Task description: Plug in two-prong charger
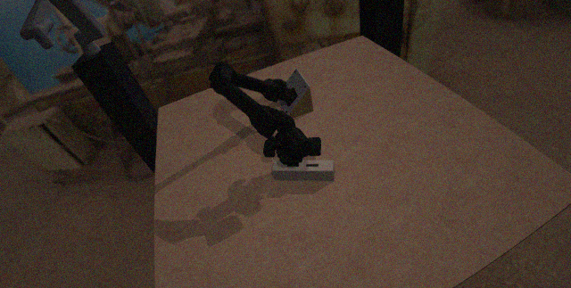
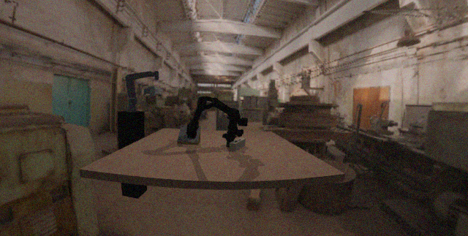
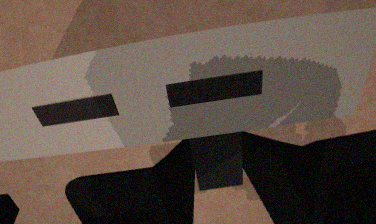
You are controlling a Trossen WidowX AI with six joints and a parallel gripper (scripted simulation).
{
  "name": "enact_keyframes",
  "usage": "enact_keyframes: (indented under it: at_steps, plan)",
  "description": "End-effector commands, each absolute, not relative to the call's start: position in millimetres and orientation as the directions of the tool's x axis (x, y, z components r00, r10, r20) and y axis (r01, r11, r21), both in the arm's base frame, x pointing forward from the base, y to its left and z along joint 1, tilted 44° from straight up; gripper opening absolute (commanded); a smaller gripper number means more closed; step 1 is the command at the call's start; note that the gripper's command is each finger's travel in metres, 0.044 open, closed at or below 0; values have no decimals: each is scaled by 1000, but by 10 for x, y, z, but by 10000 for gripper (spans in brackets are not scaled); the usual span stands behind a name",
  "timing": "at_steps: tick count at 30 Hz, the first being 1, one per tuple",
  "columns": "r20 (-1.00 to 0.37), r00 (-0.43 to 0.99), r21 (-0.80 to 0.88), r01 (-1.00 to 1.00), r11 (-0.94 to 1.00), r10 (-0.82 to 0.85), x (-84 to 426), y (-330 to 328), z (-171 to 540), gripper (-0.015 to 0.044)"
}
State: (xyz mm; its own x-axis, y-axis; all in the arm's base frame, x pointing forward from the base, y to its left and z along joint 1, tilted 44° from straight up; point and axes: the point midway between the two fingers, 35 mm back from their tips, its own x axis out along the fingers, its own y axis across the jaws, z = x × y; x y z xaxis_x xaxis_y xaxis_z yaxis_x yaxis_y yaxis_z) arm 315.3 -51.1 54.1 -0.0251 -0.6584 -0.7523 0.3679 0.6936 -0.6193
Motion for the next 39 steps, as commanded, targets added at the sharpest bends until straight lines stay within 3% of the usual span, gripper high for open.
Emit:
enact_keyframes:
  at_steps: [1,39]
  plan:
    - [-747,0,-612,391,687,-665,3224,-532,575,0]
    - [-747,0,-612,391,687,-665,3222,-536,580,0]
